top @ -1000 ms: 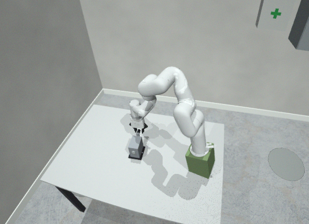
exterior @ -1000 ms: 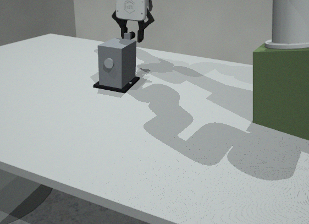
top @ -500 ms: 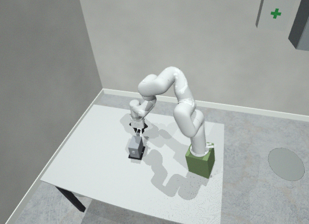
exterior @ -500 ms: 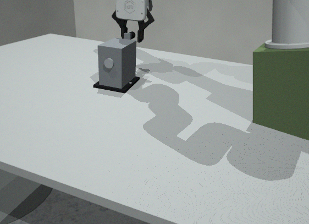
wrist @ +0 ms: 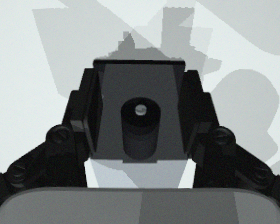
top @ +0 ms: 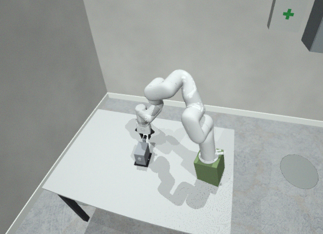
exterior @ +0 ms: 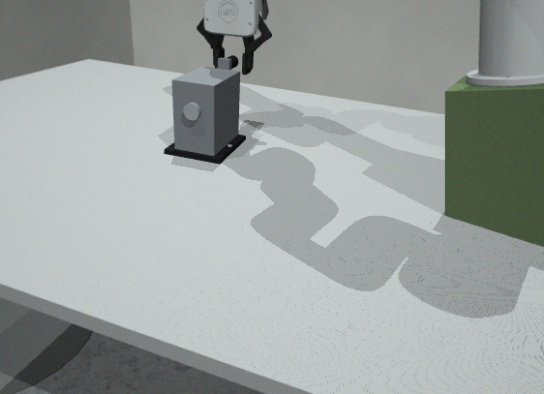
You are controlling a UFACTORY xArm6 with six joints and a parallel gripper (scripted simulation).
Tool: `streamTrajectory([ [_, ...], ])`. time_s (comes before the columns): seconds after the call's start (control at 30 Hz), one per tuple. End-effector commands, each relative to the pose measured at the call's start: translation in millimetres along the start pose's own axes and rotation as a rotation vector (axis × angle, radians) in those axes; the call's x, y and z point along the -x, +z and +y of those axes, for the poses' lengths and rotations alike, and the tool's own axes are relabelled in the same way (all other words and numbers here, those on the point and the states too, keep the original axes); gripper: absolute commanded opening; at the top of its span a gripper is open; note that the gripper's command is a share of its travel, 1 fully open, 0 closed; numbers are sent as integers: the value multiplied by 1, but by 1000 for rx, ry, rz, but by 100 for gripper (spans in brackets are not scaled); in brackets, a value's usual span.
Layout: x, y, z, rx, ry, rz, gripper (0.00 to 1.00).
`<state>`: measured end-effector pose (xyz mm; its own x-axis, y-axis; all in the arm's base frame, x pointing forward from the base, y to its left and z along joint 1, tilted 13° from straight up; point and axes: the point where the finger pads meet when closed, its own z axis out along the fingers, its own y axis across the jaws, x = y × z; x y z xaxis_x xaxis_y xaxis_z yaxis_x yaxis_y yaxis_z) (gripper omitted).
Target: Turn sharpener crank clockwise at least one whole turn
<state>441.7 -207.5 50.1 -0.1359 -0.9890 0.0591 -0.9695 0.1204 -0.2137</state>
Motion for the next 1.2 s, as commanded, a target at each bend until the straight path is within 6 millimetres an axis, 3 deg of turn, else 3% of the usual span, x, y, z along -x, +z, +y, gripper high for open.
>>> streamTrajectory([
  [0.0, 0, -4, -2, -4, 0, 1, 54],
  [0.23, 0, -11, -2, -4, 0, 1, 54],
  [0.7, 0, -48, -1, -4, 0, 1, 54],
  [1.17, 0, -69, -1, -4, 0, 1, 54],
])
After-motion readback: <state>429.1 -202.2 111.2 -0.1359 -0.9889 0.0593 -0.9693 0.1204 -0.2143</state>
